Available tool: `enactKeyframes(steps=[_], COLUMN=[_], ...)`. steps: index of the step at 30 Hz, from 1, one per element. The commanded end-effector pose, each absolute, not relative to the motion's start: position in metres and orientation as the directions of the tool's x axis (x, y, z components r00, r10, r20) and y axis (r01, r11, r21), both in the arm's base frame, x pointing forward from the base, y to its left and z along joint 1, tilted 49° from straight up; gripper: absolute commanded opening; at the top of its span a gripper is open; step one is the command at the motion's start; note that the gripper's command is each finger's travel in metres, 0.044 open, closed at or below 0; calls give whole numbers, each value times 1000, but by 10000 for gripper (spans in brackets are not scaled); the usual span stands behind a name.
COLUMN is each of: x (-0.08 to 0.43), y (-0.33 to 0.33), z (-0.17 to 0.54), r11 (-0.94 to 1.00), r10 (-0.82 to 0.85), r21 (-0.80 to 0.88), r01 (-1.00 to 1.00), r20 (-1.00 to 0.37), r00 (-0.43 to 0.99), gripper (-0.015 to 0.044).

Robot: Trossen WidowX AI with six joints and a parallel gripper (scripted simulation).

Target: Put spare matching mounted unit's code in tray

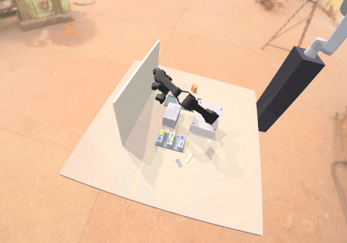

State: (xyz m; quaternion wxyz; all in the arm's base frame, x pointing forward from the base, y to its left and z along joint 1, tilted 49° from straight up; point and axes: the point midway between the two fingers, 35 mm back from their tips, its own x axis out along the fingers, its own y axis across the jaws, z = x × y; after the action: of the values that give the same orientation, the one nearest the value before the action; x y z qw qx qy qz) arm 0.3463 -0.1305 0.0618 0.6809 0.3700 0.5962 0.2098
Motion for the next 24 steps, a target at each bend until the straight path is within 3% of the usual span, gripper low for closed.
enactKeyframes(steps=[1,17,24], x=[349,349,333], y=[-134,-132,-54], z=[61,62,110], r11=[655,659,685], r10=[719,719,706], r21=[745,744,586], r01=[126,111,-434], r20=[-665,-666,-680], r00=[199,198,196], gripper=[440,440,440])
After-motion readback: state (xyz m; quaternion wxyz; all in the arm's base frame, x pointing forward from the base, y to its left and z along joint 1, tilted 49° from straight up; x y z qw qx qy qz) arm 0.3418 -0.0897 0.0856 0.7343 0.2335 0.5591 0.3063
